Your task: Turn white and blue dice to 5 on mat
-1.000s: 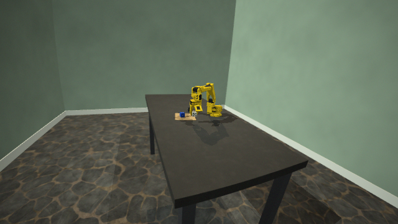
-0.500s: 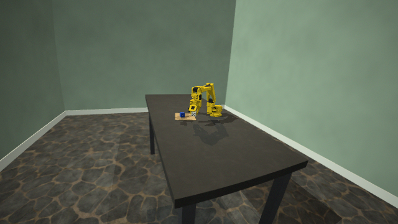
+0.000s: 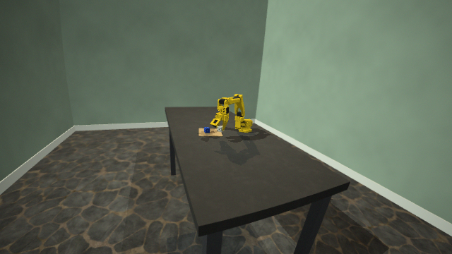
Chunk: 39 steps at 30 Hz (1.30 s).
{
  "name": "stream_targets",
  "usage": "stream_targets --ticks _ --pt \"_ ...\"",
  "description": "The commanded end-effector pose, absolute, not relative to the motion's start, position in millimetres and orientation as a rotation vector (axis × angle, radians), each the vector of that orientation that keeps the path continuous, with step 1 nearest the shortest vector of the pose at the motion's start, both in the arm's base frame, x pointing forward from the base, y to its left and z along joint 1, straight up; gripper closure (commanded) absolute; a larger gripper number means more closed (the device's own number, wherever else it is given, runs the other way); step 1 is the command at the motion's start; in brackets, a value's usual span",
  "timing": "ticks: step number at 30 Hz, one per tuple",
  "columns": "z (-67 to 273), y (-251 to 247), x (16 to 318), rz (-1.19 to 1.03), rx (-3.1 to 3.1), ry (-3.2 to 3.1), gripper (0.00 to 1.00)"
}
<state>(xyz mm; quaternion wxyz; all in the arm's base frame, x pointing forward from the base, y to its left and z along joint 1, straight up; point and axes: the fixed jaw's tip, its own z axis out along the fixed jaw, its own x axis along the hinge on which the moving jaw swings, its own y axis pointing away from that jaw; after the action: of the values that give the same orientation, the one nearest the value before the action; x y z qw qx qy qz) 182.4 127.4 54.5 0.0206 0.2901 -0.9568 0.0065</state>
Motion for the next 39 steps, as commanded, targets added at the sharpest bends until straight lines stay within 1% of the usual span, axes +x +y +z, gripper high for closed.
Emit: stream_targets --ticks 1,11,15,19,24,26,33,39 --pt "69.5 132.3 188.4 -0.017 0.862 -3.056 1.00" --pt "69.5 132.4 188.2 -0.017 0.845 -3.060 1.00" --pt "70.0 133.2 183.5 -0.017 0.867 -3.054 1.00" --pt "70.7 134.7 170.3 -0.018 0.927 -3.036 1.00" --pt "69.4 134.4 144.7 -0.020 1.042 -2.998 1.00" --pt "69.4 134.4 144.7 -0.020 1.042 -2.998 1.00" --pt "62.3 128.1 111.7 -0.023 1.188 -2.942 1.00" --pt "58.7 124.9 101.7 -0.024 1.234 -2.923 1.00"
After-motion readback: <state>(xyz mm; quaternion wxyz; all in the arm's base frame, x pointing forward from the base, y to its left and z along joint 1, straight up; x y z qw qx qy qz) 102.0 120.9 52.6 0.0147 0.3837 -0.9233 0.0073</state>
